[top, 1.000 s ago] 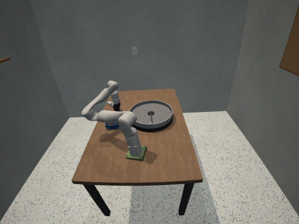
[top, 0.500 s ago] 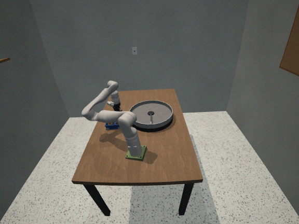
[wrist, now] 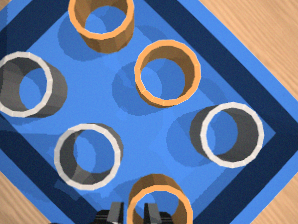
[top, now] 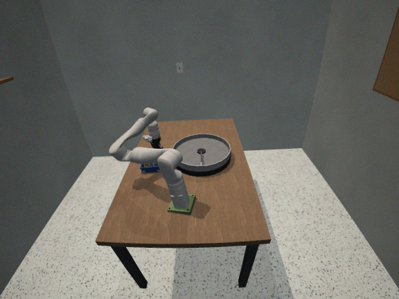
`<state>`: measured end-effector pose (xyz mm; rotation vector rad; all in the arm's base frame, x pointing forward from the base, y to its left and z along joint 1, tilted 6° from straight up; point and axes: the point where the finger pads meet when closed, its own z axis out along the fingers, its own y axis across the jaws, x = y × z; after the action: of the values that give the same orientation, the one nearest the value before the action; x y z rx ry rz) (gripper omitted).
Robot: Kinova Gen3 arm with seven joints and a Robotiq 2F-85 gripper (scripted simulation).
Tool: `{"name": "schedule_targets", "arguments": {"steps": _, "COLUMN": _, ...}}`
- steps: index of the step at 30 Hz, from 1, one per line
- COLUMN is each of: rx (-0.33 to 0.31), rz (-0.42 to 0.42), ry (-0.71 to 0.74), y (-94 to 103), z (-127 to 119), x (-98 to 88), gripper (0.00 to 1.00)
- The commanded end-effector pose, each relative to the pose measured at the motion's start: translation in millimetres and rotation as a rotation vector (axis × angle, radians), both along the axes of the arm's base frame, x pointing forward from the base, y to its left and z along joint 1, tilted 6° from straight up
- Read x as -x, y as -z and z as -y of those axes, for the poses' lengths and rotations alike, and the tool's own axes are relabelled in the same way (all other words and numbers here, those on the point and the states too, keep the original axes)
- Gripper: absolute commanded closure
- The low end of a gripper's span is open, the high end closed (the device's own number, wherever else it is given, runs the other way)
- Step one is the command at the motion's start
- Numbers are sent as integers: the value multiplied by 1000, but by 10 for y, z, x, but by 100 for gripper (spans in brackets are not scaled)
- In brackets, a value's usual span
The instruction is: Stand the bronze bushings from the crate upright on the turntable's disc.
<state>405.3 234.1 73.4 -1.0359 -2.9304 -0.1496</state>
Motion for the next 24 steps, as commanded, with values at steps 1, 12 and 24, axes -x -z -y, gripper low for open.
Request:
{"name": "schedule_targets", "arguments": {"steps": 1, "rx": -1, "rz": 4, "ry": 12, "y": 31, "z": -5, "x": -6, "gripper": 88}}
{"name": "schedule_targets", "arguments": {"steps": 12, "rx": -1, "rz": 4, "ry": 12, "y": 179, "z": -22, "x": -6, "gripper": 88}}
{"name": "schedule_targets", "arguments": {"steps": 24, "rx": -1, "rz": 5, "ry": 8, "y": 243, "z": -29, "x": -7, "gripper": 88}}
